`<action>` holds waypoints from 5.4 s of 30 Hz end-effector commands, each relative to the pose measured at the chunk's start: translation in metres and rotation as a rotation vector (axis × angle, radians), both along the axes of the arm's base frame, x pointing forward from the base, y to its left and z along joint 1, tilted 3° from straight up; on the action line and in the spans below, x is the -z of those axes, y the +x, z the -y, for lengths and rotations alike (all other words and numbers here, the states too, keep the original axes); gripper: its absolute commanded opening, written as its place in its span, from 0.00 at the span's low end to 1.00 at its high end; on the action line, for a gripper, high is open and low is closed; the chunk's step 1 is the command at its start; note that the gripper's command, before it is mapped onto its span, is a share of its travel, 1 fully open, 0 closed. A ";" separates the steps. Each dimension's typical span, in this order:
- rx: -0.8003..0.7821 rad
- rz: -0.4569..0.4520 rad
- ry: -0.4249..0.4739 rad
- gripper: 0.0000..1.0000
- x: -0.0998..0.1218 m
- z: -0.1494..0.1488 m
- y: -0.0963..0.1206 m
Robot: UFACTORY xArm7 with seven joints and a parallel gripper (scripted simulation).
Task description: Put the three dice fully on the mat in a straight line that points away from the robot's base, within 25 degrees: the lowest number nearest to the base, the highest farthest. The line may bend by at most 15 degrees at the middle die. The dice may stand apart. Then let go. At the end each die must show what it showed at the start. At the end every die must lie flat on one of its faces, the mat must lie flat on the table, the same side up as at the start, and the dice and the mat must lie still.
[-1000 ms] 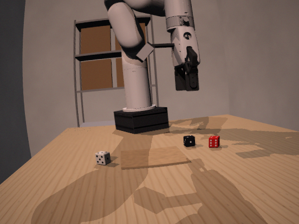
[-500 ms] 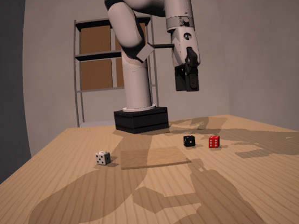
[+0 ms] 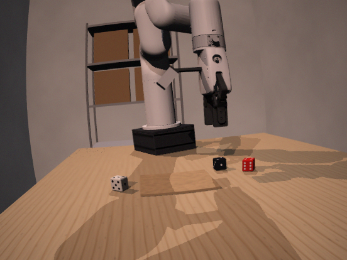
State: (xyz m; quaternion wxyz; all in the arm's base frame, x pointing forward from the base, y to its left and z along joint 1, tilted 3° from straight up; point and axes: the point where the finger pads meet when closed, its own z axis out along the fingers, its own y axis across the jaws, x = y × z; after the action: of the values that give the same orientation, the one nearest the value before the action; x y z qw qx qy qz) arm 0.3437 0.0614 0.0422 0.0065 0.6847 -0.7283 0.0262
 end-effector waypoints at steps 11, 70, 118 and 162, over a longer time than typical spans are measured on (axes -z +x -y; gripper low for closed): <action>-0.001 -0.010 0.005 0.42 0.008 -0.002 0.005; -0.001 -0.010 0.005 0.42 0.037 -0.001 0.006; -0.001 -0.010 0.005 0.42 0.062 0.000 0.007; -0.001 -0.010 0.005 0.42 0.062 -0.001 0.008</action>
State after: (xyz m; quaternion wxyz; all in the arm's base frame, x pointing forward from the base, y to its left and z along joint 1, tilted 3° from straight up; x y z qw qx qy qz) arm 0.3508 0.0618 -0.0208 0.0100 0.6854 -0.7278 0.0204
